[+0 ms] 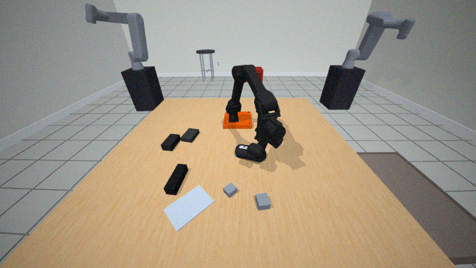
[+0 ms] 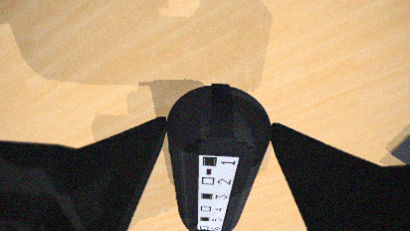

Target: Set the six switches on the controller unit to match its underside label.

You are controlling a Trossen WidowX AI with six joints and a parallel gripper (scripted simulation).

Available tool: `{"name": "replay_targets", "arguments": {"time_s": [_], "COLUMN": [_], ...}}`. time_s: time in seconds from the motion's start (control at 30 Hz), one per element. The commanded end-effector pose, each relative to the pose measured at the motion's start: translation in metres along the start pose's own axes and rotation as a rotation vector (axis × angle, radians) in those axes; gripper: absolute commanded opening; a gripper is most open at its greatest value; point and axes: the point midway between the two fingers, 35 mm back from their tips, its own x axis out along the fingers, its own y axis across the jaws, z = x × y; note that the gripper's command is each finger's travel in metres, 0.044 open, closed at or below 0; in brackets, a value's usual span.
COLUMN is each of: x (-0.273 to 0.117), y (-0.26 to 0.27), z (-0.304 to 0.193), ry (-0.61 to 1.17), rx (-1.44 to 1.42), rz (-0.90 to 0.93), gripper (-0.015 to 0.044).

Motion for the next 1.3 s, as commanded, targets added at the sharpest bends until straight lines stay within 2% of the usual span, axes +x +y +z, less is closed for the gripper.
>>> {"name": "replay_targets", "arguments": {"time_s": [0.0, 1.27], "x": [-0.007, -0.032], "y": [-0.001, 0.001], "z": [-0.002, -0.020], "ry": [-0.007, -0.006], "rx": [-0.003, -0.003], "rz": [-0.013, -0.013], "gripper": [0.0336, 0.0336]}}
